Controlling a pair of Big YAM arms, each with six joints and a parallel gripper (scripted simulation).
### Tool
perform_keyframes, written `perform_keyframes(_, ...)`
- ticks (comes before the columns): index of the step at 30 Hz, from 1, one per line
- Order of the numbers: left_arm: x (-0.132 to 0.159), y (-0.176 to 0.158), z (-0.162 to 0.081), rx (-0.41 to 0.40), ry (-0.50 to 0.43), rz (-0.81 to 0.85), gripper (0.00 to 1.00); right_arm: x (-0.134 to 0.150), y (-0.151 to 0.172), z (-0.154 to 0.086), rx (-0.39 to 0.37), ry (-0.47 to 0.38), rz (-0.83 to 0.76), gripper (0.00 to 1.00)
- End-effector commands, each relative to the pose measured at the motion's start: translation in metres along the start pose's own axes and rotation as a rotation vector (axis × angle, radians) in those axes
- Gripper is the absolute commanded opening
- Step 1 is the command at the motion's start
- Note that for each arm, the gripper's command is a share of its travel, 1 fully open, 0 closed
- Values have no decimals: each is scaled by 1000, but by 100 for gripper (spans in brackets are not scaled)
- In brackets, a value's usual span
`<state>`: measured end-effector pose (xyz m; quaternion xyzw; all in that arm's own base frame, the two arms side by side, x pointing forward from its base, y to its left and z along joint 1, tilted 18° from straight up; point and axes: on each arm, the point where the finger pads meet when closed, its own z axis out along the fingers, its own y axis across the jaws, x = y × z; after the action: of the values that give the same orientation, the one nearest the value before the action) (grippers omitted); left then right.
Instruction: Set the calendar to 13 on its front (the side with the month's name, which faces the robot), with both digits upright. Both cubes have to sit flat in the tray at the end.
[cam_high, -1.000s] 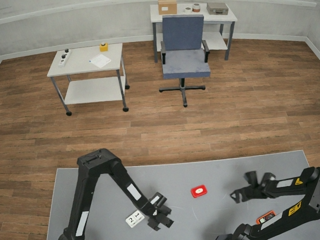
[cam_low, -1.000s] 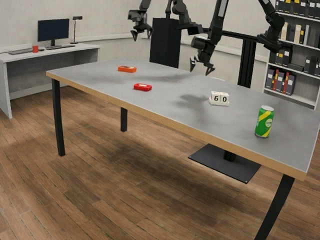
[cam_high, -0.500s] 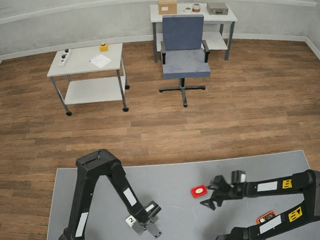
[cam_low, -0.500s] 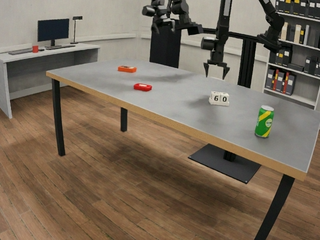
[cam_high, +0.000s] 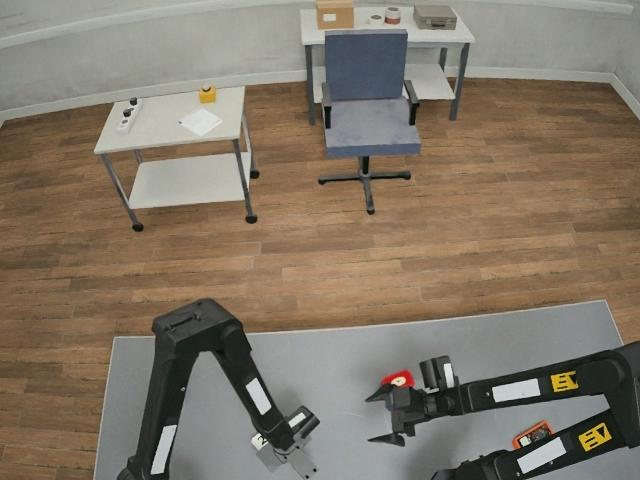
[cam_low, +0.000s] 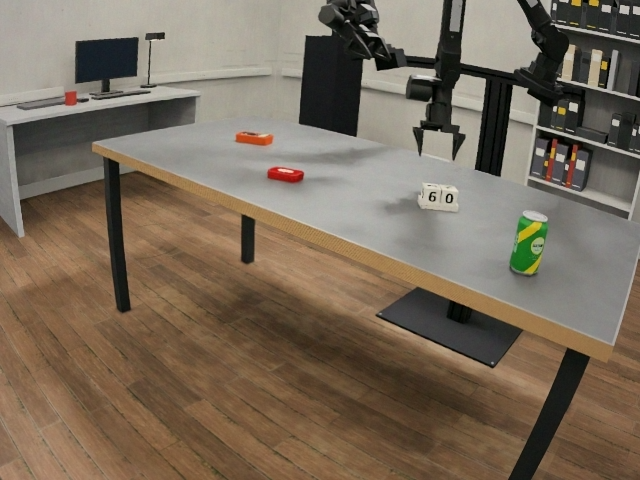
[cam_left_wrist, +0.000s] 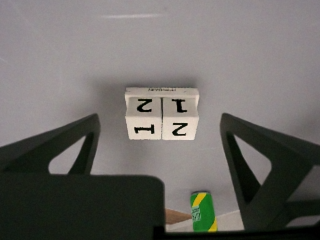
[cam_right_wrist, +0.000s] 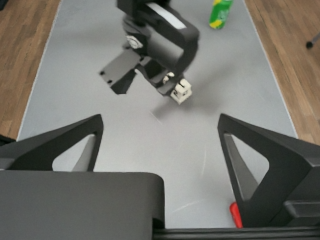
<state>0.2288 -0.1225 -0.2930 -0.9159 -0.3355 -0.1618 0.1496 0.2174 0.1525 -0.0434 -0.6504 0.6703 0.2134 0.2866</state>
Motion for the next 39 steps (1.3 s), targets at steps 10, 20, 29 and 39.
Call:
perform_keyframes(10,-6,-6,4,11,4,27,100,-6,4,3,-11,-9,-22,100)
perform_keyframes(20,15,1,18,33,-30,-428,69,3,14,29,6,48,57,100)
perform_keyframes(29,29,5,28,59,-54,-766,69,9,20,56,82,103,127,100)
perform_keyframes(39,51,10,44,108,-85,-1236,69,11,34,83,255,119,204,100)
